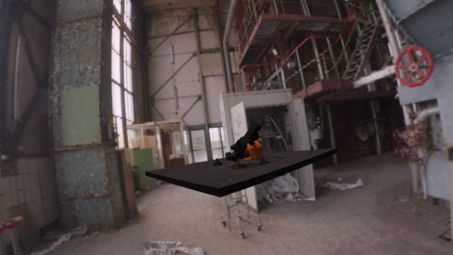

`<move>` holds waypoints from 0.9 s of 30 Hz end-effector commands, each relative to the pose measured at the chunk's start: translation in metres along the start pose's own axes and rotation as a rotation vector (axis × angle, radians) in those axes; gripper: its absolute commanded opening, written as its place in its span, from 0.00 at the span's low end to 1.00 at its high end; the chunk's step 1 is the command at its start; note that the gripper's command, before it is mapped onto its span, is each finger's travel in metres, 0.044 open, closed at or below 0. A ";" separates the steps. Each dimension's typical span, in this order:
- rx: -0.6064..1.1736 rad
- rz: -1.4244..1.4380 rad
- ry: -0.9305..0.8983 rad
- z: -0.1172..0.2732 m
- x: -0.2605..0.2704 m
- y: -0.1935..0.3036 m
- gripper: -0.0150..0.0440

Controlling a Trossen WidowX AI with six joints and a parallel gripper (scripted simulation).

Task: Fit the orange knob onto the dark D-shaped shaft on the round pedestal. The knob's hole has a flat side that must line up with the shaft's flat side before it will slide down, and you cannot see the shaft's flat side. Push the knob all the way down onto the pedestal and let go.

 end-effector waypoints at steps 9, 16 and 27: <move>-0.002 0.000 0.001 0.000 0.000 0.000 0.69; -0.002 0.000 0.001 0.000 0.000 0.000 0.69; -0.002 0.000 0.001 0.000 0.000 0.000 0.92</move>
Point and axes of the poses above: the point midway between the two fingers, 35 mm back from their tips, its own z axis back along the fingers, its own x axis across the jaws, y = z × x, the point moved 3 cm from there along z, back along the fingers, and after that the axes turned 4 degrees about -z, right-handed, at the moved point
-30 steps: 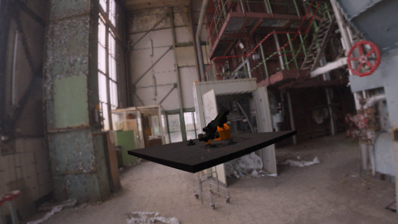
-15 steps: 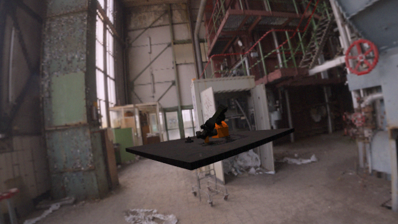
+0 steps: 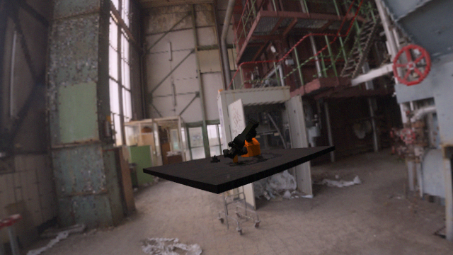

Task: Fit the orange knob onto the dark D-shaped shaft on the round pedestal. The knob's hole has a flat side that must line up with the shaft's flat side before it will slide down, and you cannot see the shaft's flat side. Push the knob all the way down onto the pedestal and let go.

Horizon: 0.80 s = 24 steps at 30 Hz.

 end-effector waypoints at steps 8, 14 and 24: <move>0.001 0.000 -0.002 0.001 0.000 -0.003 1.00; 0.055 -0.001 -0.070 0.036 0.000 -0.072 1.00; 0.113 -0.008 -0.048 0.034 0.001 -0.076 1.00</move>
Point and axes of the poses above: the point midway between the two fingers, 35 mm back from their tips, its own z axis back along the fingers, its own x axis across the jaws, y = z × x, the point moved 3 cm from there along z, back along the fingers, and after that the axes turned 4 degrees about -z, right-handed, at the moved point
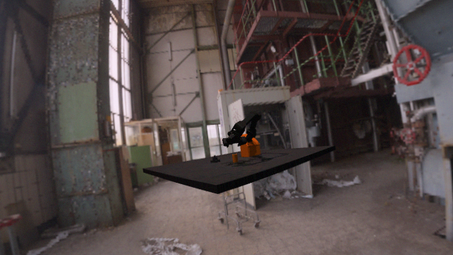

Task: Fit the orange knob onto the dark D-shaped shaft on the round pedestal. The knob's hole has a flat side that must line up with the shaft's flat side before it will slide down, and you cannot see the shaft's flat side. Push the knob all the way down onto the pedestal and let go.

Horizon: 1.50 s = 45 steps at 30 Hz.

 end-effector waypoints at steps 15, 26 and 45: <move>0.999 -0.056 0.142 -0.001 0.008 -0.038 1.00; 1.011 0.352 -0.083 -0.001 0.008 -0.038 1.00; 0.737 1.823 -0.931 -0.001 0.008 -0.038 1.00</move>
Point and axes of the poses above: the point midway between the two fingers, 35 mm back from their tips, its own z axis back along the fingers, its own x axis across the jaws, y = z × x, the point moved 3 cm from there along z, back along the fingers, and after that the axes turned 4 degrees about -z, right-handed, at the moved point
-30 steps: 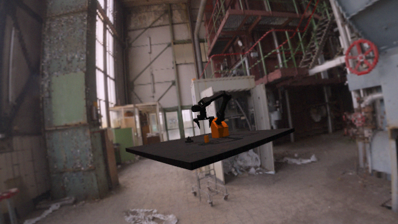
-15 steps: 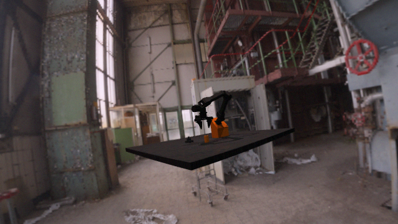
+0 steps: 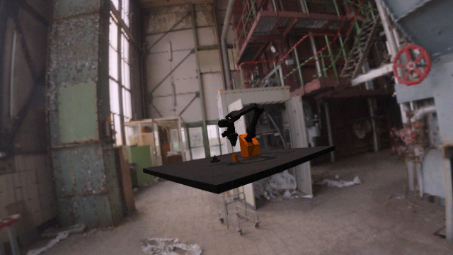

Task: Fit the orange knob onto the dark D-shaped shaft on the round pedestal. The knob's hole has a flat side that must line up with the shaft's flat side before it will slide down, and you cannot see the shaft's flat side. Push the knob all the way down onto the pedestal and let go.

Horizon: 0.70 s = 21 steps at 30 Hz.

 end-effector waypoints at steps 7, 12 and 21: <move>0.000 0.577 -0.006 0.000 0.000 0.000 1.00; 0.000 0.577 -0.006 0.000 0.000 0.000 1.00; 0.000 0.577 -0.007 -0.039 0.001 0.000 1.00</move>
Point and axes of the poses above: the point midway between the two fingers, 35 mm back from their tips, its own z axis back along the fingers, its own x axis across the jaws, y = z × x, the point moved 3 cm from there along z, back along the fingers, and after that the axes turned 4 degrees about -z, right-handed, at the moved point
